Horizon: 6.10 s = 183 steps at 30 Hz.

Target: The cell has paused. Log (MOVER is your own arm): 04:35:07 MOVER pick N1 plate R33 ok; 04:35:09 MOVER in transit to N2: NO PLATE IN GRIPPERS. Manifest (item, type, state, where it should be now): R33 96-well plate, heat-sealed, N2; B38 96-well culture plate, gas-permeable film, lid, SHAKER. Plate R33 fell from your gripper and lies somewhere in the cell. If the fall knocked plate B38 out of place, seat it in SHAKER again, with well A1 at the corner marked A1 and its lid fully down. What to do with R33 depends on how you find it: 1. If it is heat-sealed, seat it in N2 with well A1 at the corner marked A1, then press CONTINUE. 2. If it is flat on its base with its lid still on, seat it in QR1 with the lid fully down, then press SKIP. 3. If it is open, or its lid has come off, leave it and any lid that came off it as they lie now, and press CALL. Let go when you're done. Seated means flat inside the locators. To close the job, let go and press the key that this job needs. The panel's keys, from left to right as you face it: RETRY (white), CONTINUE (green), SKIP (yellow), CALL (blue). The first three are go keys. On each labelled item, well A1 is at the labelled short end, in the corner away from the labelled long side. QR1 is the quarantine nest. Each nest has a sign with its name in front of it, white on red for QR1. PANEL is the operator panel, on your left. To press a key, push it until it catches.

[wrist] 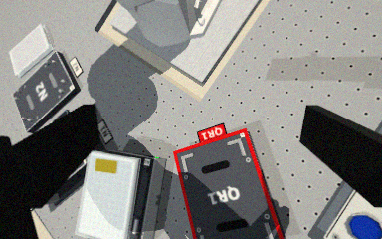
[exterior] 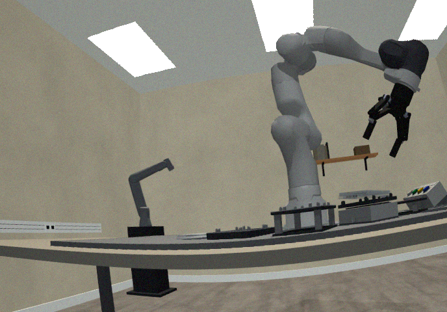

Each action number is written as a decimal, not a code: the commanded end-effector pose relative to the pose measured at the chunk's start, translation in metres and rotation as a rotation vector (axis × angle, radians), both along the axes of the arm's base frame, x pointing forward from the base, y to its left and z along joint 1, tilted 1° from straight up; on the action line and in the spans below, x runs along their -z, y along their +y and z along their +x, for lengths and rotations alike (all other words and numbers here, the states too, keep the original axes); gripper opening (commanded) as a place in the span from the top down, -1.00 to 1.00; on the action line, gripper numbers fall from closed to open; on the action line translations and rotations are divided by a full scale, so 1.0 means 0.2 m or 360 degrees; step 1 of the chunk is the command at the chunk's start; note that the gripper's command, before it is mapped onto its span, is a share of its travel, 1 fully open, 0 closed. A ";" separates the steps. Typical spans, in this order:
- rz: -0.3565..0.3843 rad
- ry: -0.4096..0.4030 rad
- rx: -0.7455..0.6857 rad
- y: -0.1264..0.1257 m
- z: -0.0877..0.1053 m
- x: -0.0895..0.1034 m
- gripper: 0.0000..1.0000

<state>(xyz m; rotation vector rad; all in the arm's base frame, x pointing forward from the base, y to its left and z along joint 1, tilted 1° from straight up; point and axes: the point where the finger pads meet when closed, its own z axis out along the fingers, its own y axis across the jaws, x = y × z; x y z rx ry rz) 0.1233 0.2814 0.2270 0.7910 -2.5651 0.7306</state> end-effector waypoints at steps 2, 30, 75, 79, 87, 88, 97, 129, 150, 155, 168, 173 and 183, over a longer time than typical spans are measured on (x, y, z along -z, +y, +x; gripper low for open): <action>-0.0028 0.0019 -0.0004 -0.03 -0.01 -0.07 -1.00; -0.0026 0.0022 -0.0006 -0.03 -0.01 -0.16 -1.00; 0.0666 0.0521 -0.0713 -0.07 0.90 -0.37 -1.00; 0.0746 0.0520 -0.0806 -0.14 1.09 -0.42 -1.00; 0.0869 0.0469 -0.0966 -0.37 1.45 -0.54 -1.00; 0.0869 0.0469 -0.0966 -0.37 1.45 -0.54 -1.00; 0.0957 0.0423 -0.1205 -0.66 1.75 -0.66 -1.00; 0.0959 0.0435 -0.2120 -1.39 2.15 -0.92 -1.00; 0.0962 0.0642 -0.2707 -1.46 2.15 -0.91 -1.00; 0.0943 0.0673 -0.2739 -1.58 2.12 -0.87 -1.00; 0.0883 0.0811 -0.2893 -2.05 1.95 -0.68 -1.00; 0.0868 0.0879 -0.2980 -2.26 1.83 -0.58 -1.00; 0.0855 0.1026 -0.3238 -2.66 1.46 -0.30 -1.00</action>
